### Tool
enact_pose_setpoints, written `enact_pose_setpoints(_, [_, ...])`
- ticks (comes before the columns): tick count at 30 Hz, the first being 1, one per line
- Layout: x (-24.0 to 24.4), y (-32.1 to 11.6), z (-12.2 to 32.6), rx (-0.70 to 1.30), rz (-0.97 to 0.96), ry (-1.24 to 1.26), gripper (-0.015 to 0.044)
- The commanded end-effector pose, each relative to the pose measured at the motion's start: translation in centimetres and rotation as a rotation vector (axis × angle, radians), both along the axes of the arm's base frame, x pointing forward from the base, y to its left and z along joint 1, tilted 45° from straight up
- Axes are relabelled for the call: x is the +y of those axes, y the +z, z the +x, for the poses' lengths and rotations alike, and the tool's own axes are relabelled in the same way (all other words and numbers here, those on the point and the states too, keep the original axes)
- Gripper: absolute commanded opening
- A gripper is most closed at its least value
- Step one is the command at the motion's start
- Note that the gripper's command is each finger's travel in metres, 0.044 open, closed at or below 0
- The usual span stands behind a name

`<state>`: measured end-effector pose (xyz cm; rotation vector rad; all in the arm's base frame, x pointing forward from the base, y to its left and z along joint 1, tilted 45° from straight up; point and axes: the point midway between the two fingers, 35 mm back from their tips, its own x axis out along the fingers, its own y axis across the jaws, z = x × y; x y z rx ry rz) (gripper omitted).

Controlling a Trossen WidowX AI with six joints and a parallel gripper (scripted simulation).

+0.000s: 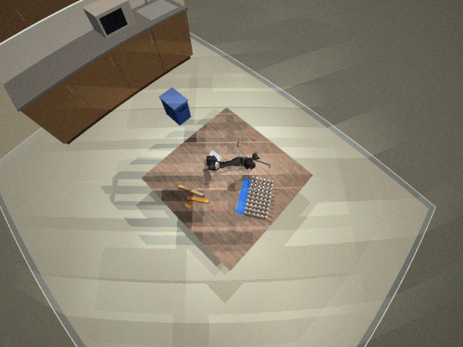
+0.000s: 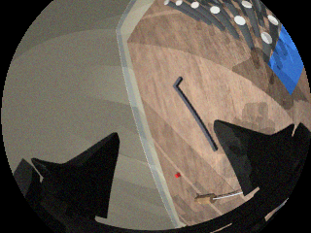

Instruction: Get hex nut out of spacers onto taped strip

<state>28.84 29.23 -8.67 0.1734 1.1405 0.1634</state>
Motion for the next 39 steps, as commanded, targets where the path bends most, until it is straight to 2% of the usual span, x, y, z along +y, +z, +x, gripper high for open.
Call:
enact_pose_setpoints(1, [3.0,-4.3,-5.1,0.178,-0.048,-0.112,0.0440])
enact_pose_setpoints(7, [5.0,-8.9,-12.2,0.318,-0.168,-0.294,0.0440])
enact_pose_setpoints(13, [4.8,-12.8,-19.5,0.346,-0.329,-0.503,0.0440])
enact_pose_setpoints(18, [3.0,-15.6,-25.2,0.271,-0.459,-0.686,0.0440])
enact_pose_setpoints(24, [-0.9,-18.0,-31.0,0.062,-0.567,-0.897,0.0440])
enact_pose_setpoints(39, [-1.9,-18.0,-31.6,0.009,-0.592,-0.929,0.0440])
